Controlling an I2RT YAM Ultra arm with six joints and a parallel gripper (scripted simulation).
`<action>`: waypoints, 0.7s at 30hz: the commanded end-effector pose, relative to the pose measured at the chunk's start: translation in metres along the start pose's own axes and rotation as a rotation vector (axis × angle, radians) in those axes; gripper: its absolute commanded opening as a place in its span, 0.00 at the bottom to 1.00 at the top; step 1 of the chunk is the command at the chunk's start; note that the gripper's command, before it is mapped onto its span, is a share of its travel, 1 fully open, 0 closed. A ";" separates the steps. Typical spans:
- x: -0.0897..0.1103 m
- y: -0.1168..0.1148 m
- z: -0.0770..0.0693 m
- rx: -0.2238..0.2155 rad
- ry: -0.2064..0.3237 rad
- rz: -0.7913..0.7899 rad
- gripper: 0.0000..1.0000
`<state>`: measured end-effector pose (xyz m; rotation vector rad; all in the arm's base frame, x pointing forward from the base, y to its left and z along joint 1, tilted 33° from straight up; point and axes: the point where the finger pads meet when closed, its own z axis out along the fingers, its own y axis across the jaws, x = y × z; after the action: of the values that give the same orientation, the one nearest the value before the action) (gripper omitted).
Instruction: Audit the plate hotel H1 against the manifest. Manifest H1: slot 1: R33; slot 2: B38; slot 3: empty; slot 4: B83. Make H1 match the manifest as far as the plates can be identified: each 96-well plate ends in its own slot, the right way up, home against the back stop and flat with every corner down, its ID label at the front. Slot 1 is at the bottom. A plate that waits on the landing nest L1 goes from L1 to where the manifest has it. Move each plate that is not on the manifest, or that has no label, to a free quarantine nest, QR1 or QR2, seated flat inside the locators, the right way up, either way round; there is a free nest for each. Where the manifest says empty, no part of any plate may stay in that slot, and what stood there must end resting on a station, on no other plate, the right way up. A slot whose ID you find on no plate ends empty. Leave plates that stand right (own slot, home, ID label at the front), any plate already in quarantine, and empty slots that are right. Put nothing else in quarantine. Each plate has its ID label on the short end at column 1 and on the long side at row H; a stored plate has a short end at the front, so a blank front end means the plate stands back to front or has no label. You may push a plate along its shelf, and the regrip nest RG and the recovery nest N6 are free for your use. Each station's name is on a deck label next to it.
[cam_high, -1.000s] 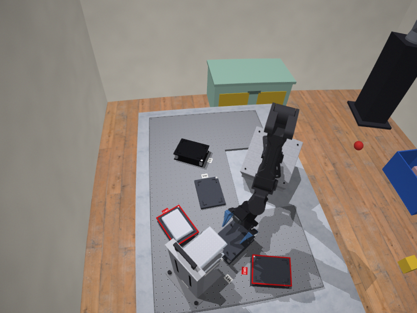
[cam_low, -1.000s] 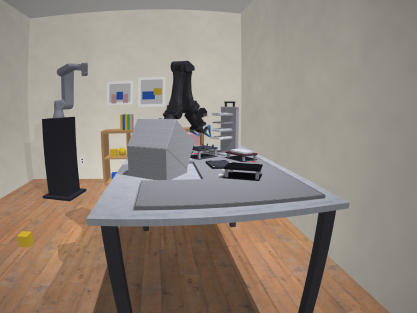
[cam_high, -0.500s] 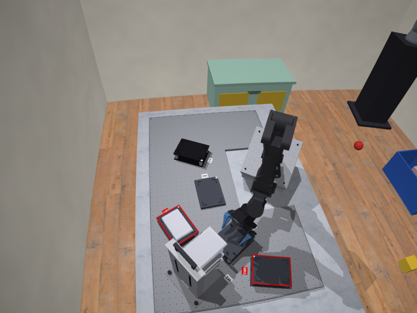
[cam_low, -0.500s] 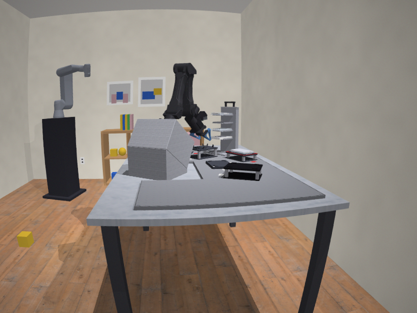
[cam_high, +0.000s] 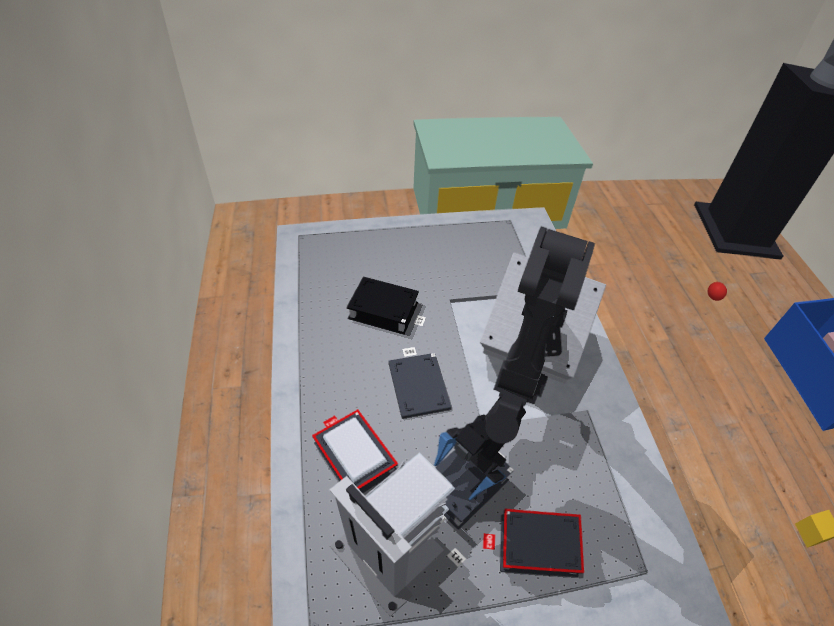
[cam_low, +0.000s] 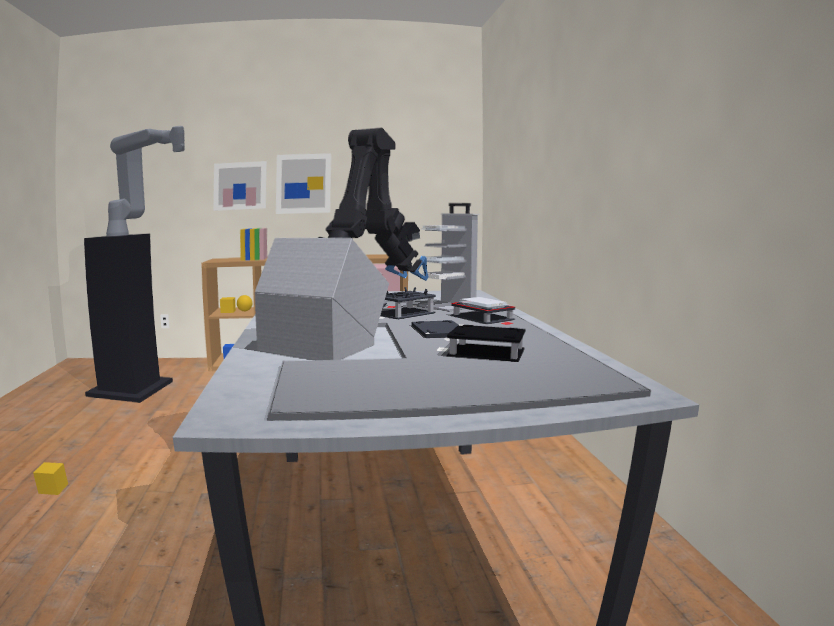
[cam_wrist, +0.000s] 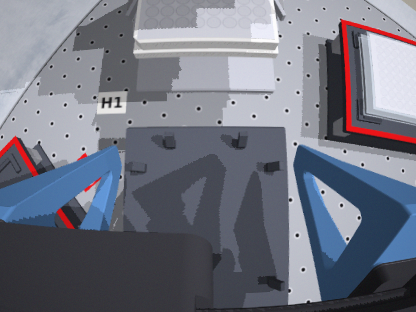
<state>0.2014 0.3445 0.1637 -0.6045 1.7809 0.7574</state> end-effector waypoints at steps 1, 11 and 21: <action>-0.011 0.000 0.008 0.000 -0.010 -0.001 1.00; -0.011 0.002 0.005 -0.007 -0.018 0.005 1.00; -0.011 0.002 0.005 -0.007 -0.018 0.005 1.00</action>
<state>0.2044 0.3480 0.1656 -0.6060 1.7804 0.7603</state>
